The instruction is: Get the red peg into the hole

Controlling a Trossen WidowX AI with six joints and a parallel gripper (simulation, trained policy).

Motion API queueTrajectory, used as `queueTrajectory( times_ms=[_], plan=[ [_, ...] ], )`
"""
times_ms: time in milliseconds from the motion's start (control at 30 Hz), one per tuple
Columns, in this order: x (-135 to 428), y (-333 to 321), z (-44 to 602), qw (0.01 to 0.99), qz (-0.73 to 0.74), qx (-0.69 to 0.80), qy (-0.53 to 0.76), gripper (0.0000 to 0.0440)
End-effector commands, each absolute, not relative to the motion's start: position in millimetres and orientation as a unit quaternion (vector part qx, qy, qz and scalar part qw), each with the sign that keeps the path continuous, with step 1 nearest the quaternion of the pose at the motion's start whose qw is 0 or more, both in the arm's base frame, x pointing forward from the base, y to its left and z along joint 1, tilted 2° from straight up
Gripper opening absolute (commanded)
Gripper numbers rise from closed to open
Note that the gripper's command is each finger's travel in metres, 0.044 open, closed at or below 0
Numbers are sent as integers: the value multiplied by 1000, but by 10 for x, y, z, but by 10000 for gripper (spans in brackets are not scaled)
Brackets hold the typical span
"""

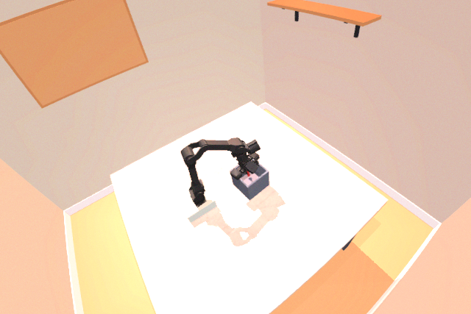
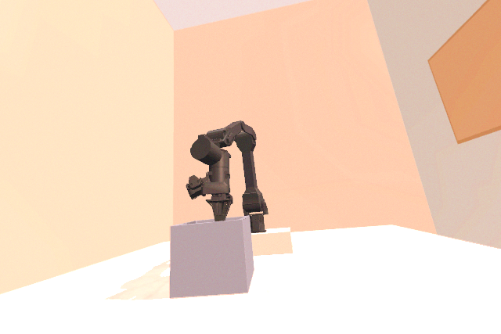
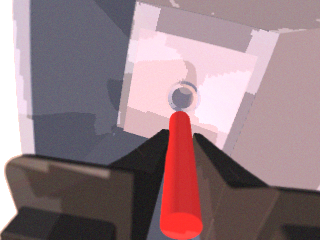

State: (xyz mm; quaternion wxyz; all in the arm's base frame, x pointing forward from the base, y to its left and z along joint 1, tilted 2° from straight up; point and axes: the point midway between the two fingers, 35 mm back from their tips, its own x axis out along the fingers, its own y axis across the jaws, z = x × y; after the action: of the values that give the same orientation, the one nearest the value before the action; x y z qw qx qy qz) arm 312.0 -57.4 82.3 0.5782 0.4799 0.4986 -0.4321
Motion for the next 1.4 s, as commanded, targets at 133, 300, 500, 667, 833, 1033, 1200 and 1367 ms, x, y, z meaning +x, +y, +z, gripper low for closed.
queueTrajectory(
  times_ms=[133, 300, 500, 667, 833, 1033, 1200, 1367],
  plan=[
    [3169, -609, 643, 579, -423, 475, 510, 0],
    [3190, -631, 532, 581, -423, 467, 516, 1],
    [3181, -648, 438, 576, -425, 455, 529, 94],
    [3194, -669, 443, 577, -424, 447, 537, 128],
    [3167, -721, 452, 568, -428, 440, 548, 131],
    [3147, -794, 440, 559, -431, 434, 559, 128],
    [3158, -839, 448, 557, -429, 429, 567, 126],
    [3178, -879, 458, 556, -426, 425, 574, 123]
  ],
)
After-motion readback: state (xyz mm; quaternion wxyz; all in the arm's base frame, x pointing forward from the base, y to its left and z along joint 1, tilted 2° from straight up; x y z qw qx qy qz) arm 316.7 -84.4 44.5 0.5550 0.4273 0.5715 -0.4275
